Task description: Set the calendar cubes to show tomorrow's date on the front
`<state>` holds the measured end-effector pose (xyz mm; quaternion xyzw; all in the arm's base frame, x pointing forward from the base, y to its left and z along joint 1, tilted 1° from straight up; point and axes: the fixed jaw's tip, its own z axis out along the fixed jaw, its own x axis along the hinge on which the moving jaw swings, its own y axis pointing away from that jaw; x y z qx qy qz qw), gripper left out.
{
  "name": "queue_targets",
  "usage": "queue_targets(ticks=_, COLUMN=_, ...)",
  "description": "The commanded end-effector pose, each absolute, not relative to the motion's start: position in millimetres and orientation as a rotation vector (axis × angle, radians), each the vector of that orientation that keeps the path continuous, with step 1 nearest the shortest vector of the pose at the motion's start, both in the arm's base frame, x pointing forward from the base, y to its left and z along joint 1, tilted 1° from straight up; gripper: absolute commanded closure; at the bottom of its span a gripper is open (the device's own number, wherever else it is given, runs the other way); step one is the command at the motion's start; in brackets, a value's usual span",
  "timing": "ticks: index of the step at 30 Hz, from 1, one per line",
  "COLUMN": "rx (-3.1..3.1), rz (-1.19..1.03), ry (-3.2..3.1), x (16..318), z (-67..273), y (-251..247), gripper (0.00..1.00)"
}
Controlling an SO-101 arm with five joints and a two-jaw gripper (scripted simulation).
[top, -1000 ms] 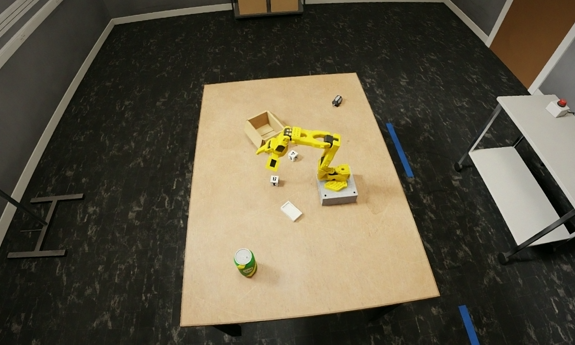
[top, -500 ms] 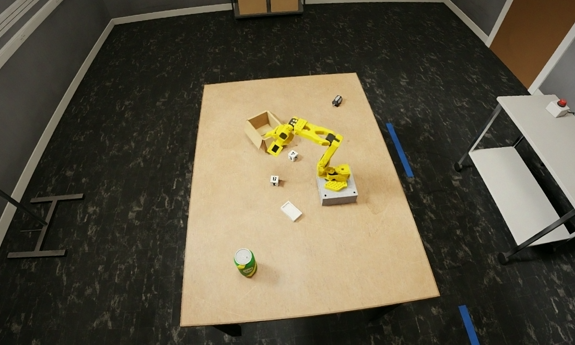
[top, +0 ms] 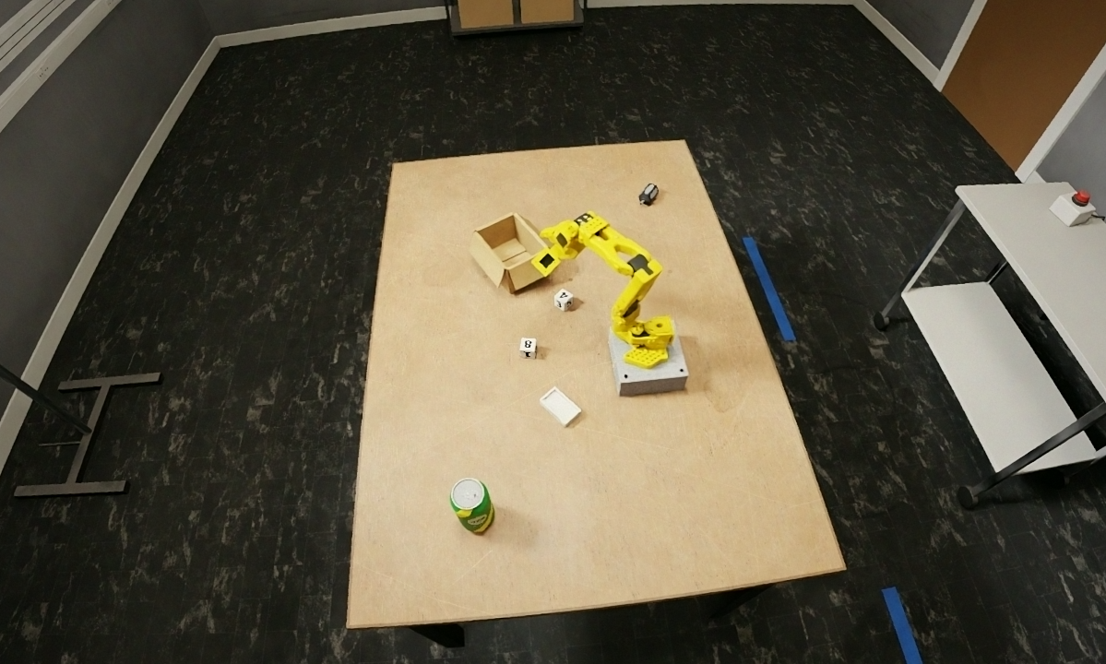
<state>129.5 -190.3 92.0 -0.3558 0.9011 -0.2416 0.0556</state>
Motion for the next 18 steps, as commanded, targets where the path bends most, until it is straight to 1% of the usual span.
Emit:
queue_targets(ticks=1, rx=-1.078, rz=-0.719, ry=2.747, x=126, z=88, y=-191, gripper=0.65)
queue_targets(ticks=7, rx=-1.087, rz=-0.659, ry=2.769, x=125, z=80, y=-189, gripper=0.65)
queue_targets(ticks=11, rx=-1.103, rz=-0.534, ry=2.809, x=123, z=63, y=-186, gripper=0.65)
queue_targets(ticks=15, rx=-1.121, rz=-0.36, ry=2.857, x=118, z=40, y=-179, gripper=0.65)
queue_targets(ticks=17, rx=-1.121, rz=-0.36, ry=2.857, x=118, z=40, y=-179, gripper=0.65)
queue_targets(ticks=18, rx=-1.126, rz=-0.314, ry=2.868, x=117, z=35, y=-177, gripper=0.65)
